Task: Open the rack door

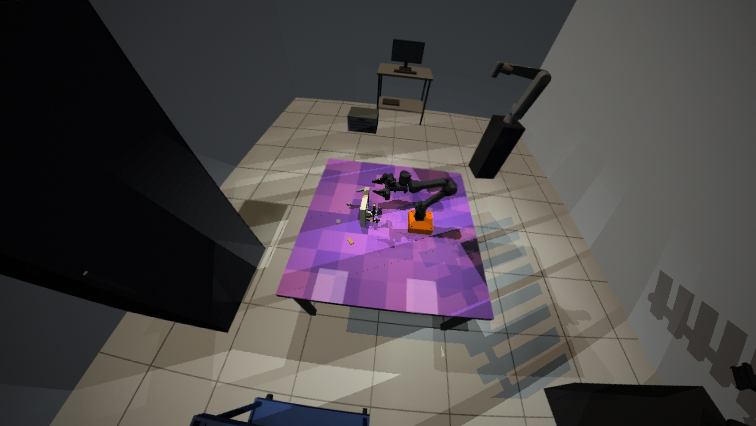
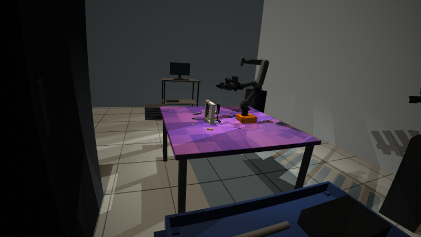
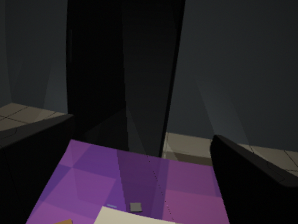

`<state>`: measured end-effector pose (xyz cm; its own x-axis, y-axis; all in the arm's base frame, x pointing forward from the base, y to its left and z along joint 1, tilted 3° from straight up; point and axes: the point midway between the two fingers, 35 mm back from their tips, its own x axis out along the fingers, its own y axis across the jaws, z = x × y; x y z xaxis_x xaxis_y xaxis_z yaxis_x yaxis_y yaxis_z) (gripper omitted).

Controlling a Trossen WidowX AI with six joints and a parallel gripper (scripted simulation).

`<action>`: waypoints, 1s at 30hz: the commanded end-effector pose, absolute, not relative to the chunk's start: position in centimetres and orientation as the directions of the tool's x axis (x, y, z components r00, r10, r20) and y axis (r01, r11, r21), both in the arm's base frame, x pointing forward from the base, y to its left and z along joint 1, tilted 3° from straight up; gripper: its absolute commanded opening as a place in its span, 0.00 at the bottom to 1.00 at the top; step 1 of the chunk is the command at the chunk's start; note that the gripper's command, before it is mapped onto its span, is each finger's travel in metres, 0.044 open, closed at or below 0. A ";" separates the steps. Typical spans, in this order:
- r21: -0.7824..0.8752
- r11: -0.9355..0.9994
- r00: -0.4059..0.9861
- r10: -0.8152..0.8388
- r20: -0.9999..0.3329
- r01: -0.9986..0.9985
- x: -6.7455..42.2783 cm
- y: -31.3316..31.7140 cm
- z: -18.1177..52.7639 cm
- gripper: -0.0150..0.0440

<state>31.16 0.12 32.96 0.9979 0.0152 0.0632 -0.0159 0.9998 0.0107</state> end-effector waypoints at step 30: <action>0.069 0.997 0.819 0.005 -0.574 0.042 36.1 0.2 26.8 0.76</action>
